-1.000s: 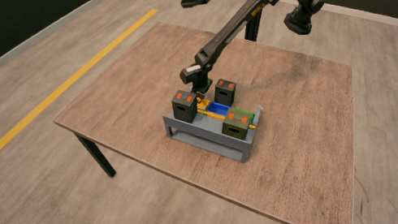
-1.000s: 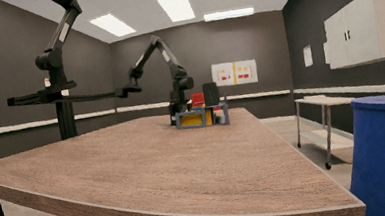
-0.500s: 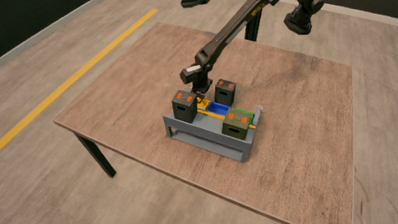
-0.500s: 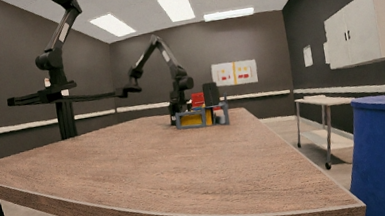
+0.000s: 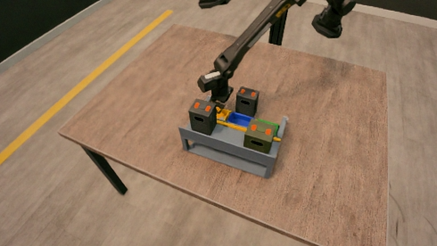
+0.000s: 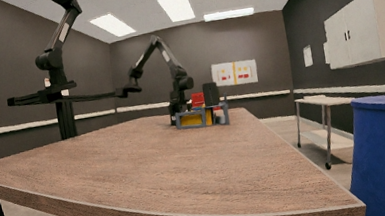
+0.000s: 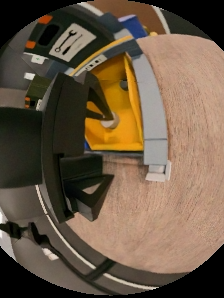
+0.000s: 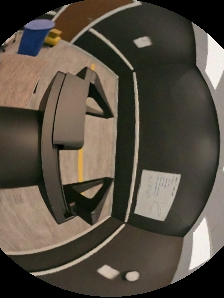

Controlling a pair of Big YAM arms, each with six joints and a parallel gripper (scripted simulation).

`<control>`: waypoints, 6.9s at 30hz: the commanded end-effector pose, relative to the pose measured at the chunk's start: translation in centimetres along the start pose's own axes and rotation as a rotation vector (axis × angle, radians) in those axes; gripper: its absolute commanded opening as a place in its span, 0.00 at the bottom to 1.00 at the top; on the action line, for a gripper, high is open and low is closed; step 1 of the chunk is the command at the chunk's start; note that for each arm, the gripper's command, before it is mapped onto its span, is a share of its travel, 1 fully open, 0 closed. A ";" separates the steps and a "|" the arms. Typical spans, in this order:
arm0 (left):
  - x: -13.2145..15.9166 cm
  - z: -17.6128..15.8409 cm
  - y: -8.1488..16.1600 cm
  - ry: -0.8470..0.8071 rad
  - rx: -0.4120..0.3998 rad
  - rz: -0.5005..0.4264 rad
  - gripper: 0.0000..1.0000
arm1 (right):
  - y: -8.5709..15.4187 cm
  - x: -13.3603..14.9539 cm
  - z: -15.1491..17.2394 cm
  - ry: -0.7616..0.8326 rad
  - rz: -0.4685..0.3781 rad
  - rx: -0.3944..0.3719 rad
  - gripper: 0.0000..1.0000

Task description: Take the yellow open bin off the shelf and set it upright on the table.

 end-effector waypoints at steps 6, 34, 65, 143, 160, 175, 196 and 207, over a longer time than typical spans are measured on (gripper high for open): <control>-0.2 1.3 1.2 0.013 -0.028 -0.019 0.90 | 0.7 -1.2 -0.3 -0.011 -0.042 0.007 1.00; -0.2 1.8 -0.9 0.015 -0.025 -0.017 0.90 | 0.7 -1.2 -0.3 -0.011 -0.042 0.007 1.00; -0.3 1.9 -1.1 0.016 -0.027 -0.018 0.90 | 0.7 -1.2 -0.3 -0.011 -0.042 0.007 1.00; 0.2 -1.2 -2.3 -0.011 0.030 0.017 0.00 | 0.7 -1.2 -0.3 -0.011 -0.042 0.007 1.00; -0.1 -2.0 -2.5 -0.019 0.039 0.022 0.00 | 0.7 -1.2 -0.3 -0.011 -0.042 0.007 1.00; -0.2 -2.6 -2.7 -0.025 0.047 0.027 0.00 | 0.7 -1.2 -0.3 -0.011 -0.042 0.007 1.00; -0.1 -3.1 -3.0 -0.029 0.058 0.033 0.00 | 0.7 -1.2 -0.3 -0.011 -0.042 0.007 1.00; -0.1 -3.4 -3.2 -0.031 0.063 0.036 0.00 | 0.7 -1.2 -0.3 -0.011 -0.042 0.007 1.00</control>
Point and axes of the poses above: on each arm, the point where the finger pads meet when closed, its own y axis back along the fingers, its own z axis across the jaws, x = y × z, the point moved 4 cm from there along y, back along the fingers
